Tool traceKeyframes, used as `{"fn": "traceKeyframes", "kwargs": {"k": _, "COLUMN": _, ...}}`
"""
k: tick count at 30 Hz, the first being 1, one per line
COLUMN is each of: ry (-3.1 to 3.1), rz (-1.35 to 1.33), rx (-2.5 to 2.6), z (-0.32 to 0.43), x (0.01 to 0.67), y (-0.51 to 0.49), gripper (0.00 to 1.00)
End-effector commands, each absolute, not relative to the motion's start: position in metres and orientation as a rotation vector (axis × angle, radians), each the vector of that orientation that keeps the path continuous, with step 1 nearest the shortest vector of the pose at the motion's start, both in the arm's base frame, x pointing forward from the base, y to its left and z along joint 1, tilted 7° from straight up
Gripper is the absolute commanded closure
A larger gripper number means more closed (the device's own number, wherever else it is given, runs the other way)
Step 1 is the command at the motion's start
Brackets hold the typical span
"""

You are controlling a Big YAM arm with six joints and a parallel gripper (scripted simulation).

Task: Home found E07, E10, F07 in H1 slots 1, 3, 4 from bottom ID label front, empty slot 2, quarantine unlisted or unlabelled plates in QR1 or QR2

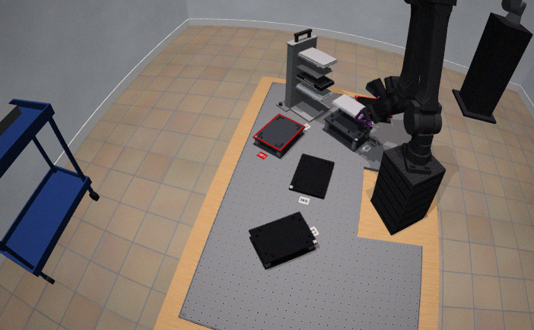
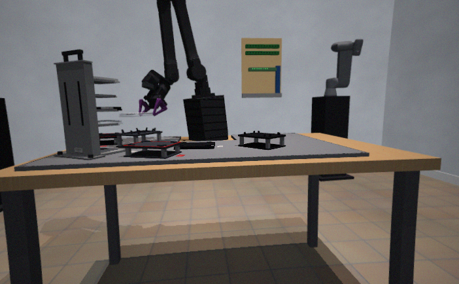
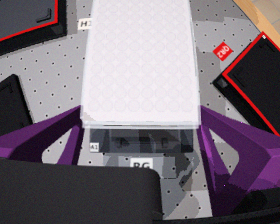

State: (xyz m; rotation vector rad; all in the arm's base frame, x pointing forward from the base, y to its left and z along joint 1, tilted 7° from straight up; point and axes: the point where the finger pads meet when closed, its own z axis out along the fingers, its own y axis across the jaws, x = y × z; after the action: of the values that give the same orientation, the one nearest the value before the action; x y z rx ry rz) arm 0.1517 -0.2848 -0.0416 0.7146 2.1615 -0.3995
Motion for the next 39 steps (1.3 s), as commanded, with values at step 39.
{"fn": "traceKeyframes", "kwargs": {"k": 39, "ry": 2.144, "rz": -0.413, "rx": 0.702, "z": -0.057, "x": 0.157, "y": -0.291, "gripper": 0.14}}
